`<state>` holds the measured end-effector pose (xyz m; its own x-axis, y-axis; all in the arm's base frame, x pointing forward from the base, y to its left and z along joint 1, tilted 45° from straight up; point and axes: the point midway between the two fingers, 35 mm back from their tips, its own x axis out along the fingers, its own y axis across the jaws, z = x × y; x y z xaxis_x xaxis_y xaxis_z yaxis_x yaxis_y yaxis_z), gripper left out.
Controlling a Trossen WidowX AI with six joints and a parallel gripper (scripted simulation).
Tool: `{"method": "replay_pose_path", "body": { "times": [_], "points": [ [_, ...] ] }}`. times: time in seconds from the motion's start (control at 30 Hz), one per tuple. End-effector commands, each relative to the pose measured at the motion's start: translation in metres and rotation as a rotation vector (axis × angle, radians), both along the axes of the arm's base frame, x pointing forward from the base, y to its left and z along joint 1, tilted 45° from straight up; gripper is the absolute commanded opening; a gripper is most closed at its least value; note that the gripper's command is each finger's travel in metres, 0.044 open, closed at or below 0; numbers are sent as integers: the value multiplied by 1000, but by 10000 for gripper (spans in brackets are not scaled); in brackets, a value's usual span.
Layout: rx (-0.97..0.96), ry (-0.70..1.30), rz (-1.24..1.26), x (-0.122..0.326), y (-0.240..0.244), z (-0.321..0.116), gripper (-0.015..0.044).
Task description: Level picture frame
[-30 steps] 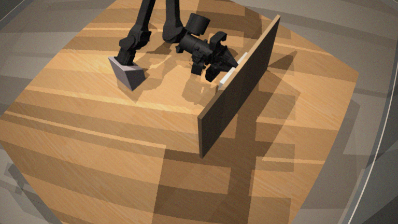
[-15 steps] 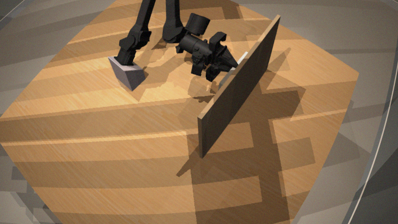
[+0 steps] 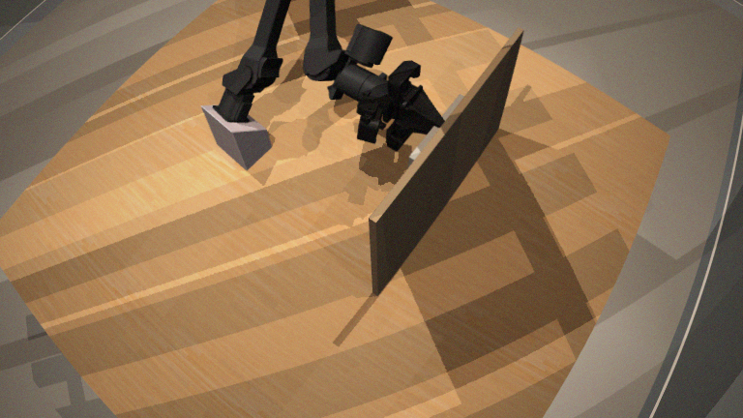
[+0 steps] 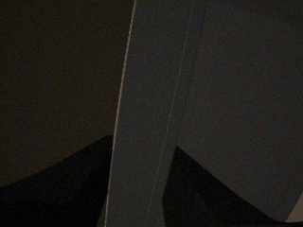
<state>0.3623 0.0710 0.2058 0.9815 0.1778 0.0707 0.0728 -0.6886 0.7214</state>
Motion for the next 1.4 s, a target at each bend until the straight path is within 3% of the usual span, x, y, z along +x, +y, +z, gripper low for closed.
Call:
{"method": "replay_pose_path", "body": {
  "times": [0.0,0.07,0.4,0.57,0.97,1.1,1.37],
  "points": [
    [32,4,4,0,0,0,0],
    [42,6,5,0,0,0,0],
    [24,4,1,0,0,0,260],
    [18,3,1,-5,-1,1,260],
    [-95,-19,-11,-90,-13,-5,260],
    [-109,-22,-12,-99,-15,-10,260],
    [-245,-45,-21,-112,-40,36,260]
  ]
}}
